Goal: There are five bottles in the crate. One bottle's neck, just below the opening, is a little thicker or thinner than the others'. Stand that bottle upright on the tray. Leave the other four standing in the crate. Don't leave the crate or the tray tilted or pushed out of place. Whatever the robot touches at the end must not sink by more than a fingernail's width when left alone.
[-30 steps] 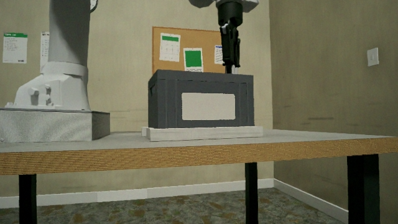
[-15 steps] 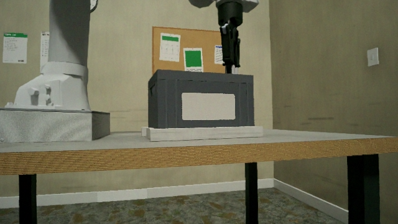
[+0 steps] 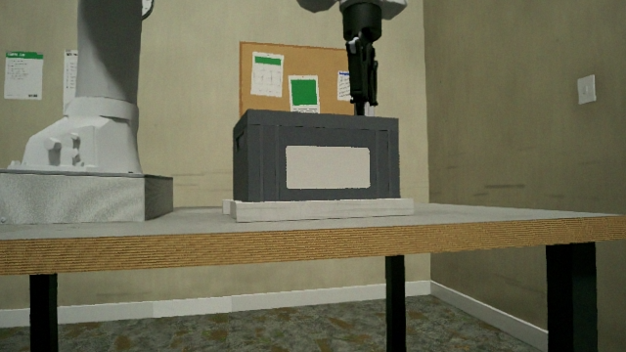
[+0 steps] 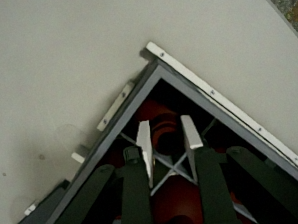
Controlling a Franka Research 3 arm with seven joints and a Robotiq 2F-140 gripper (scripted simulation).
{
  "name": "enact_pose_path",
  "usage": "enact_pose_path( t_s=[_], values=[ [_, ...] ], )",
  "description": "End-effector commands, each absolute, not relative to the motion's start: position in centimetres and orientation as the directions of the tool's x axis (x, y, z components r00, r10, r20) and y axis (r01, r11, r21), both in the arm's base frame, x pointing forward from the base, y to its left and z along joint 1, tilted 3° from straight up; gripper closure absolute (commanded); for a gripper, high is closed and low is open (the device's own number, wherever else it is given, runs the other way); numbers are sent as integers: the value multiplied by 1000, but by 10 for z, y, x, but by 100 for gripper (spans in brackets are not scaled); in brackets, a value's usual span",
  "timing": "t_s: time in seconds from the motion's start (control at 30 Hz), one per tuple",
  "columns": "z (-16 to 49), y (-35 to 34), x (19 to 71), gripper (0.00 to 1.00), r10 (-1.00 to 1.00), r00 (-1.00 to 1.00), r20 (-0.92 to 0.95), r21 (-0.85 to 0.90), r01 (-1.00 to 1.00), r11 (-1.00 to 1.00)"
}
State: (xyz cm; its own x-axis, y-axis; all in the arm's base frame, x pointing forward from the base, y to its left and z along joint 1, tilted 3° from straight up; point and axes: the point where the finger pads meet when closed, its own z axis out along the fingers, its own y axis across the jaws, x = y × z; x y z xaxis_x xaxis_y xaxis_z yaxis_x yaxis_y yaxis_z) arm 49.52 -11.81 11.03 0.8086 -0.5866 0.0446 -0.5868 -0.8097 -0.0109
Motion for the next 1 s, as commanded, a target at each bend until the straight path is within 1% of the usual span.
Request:
enact_pose_path(
  t_s=[0.0, 0.07, 0.1, 0.97],
  values=[
    [108, -119, 494, 90, -588, 808, 43, -11, -588, -809],
    [108, -119, 494, 90, -588, 808, 43, -11, -588, -809],
    [108, -119, 494, 56, -588, 808, 43, -11, -588, -809],
    [108, -119, 494, 56, -588, 808, 43, -11, -588, -809]
  ],
)
